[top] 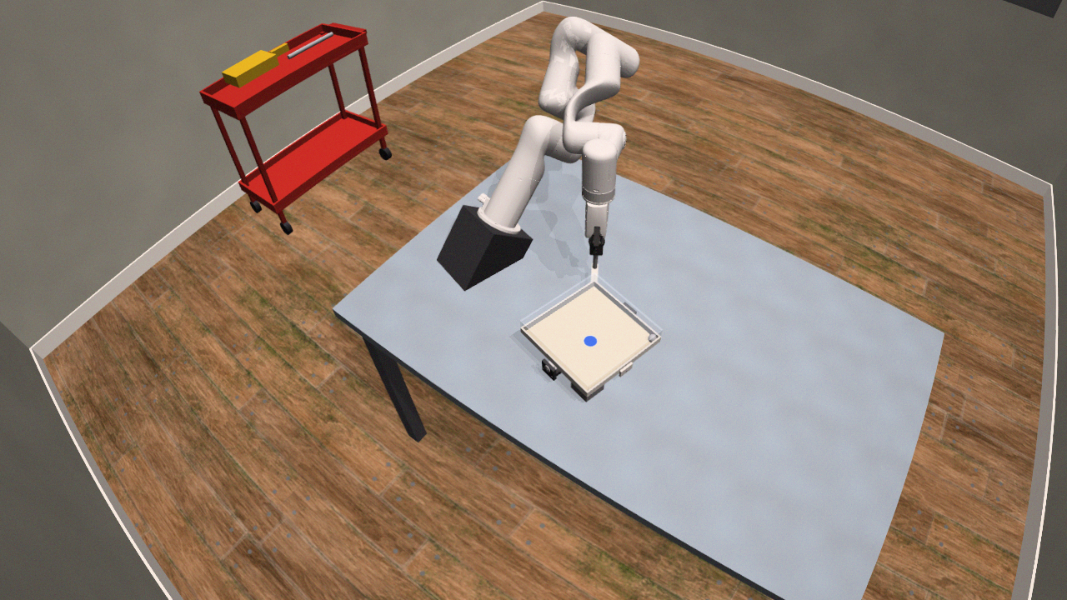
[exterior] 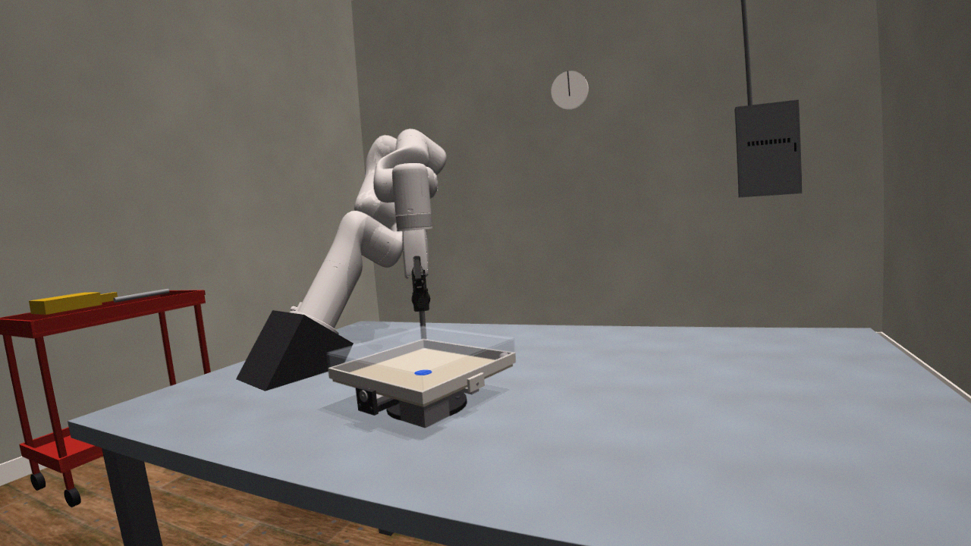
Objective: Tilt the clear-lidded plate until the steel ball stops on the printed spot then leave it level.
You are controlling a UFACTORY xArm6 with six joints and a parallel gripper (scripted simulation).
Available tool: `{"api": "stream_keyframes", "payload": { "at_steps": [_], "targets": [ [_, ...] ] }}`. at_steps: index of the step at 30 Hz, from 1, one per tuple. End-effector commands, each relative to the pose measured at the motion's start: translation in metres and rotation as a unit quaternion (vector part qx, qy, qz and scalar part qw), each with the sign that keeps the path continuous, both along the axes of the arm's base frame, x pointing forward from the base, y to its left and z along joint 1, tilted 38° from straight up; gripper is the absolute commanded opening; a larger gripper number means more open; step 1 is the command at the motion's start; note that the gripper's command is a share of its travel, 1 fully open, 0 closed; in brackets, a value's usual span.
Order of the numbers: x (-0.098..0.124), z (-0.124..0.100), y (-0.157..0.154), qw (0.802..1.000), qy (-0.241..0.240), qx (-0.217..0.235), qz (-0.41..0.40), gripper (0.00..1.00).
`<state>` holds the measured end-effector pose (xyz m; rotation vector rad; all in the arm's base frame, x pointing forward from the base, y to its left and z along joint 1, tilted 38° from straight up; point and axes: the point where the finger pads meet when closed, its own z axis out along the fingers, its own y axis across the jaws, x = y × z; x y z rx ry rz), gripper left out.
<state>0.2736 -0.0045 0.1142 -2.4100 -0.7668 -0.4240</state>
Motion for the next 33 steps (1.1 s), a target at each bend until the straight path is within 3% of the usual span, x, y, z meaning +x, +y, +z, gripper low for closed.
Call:
{"api": "stream_keyframes", "payload": {
  "at_steps": [1, 33],
  "targets": [
    [0.0008, 0.0007, -0.0007, 1.0, -0.001, -0.001, 0.0, 0.0],
    [-0.0002, -0.0006, -0.0001, 1.0, -0.001, -0.001, 0.0, 0.0]
  ]
}}
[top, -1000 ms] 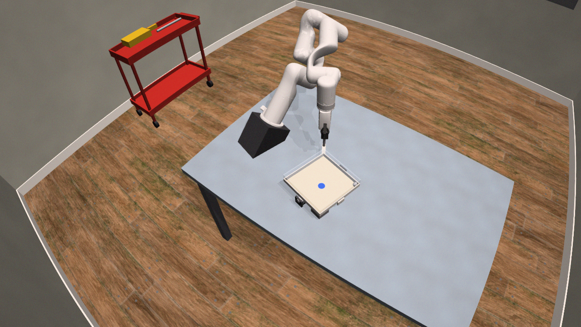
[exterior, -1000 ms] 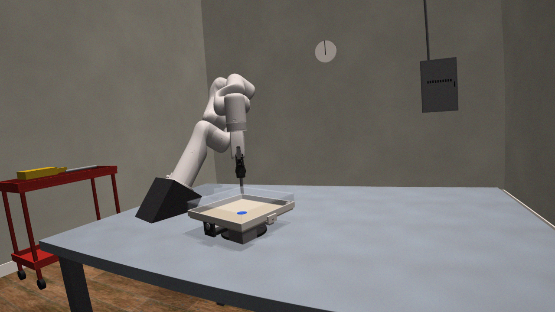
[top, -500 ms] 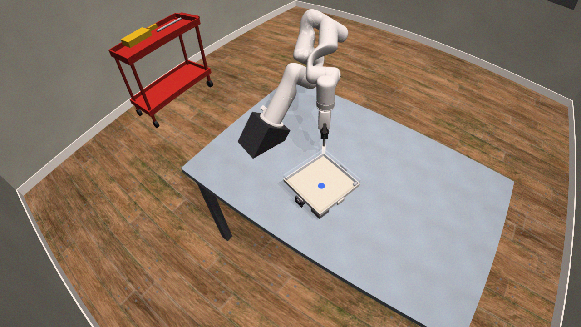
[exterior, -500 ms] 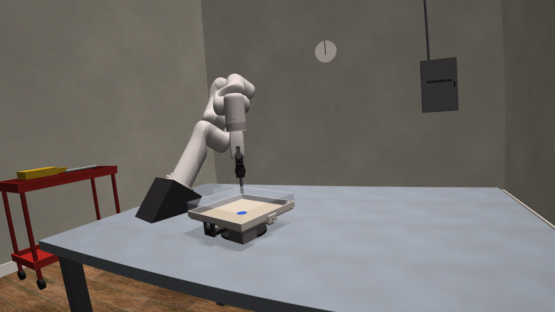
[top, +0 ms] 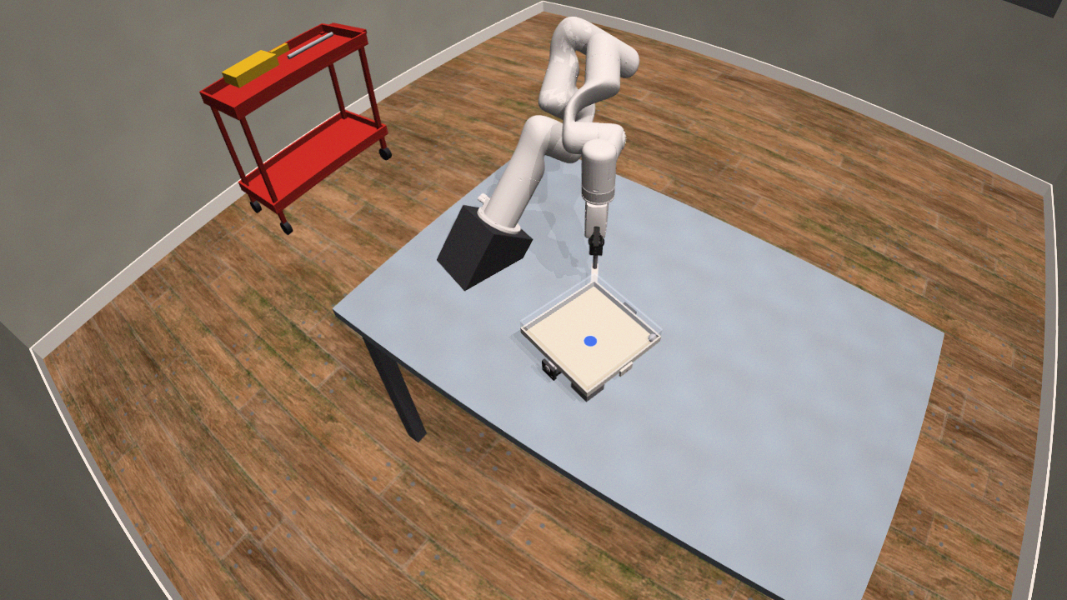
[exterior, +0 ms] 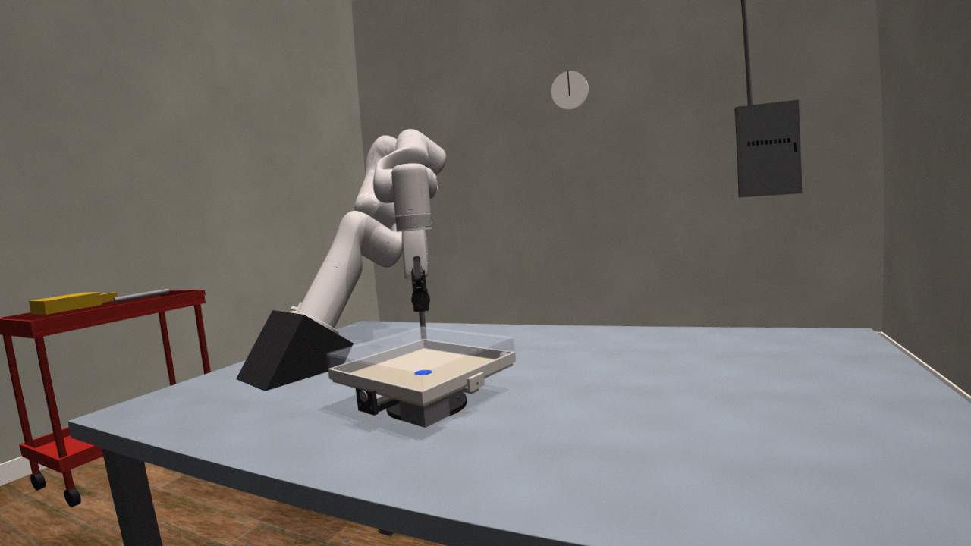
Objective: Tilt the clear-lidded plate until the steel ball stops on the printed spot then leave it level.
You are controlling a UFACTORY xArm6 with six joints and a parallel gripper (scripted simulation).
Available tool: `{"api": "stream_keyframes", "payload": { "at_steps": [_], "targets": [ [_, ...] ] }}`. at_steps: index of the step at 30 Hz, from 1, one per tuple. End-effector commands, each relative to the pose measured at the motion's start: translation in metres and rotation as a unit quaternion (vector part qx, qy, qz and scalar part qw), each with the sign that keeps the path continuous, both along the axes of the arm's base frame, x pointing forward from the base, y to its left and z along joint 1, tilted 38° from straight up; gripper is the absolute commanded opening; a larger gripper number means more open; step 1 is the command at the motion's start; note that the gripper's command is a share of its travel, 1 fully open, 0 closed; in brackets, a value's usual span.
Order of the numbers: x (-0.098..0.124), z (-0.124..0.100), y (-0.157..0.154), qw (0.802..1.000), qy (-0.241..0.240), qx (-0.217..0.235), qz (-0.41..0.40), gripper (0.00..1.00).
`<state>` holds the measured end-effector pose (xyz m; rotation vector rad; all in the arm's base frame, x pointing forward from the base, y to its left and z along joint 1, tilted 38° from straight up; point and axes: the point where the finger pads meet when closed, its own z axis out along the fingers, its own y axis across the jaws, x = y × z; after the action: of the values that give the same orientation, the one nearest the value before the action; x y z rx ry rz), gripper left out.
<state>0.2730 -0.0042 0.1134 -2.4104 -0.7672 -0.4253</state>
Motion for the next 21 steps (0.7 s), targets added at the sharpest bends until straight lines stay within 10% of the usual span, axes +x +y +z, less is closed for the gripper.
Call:
{"api": "stream_keyframes", "payload": {
  "at_steps": [1, 21],
  "targets": [
    [0.0, 0.0, 0.0, 1.0, -0.001, -0.001, 0.0, 0.0],
    [0.001, 0.006, -0.011, 1.0, -0.001, -0.001, 0.0, 0.0]
  ]
}}
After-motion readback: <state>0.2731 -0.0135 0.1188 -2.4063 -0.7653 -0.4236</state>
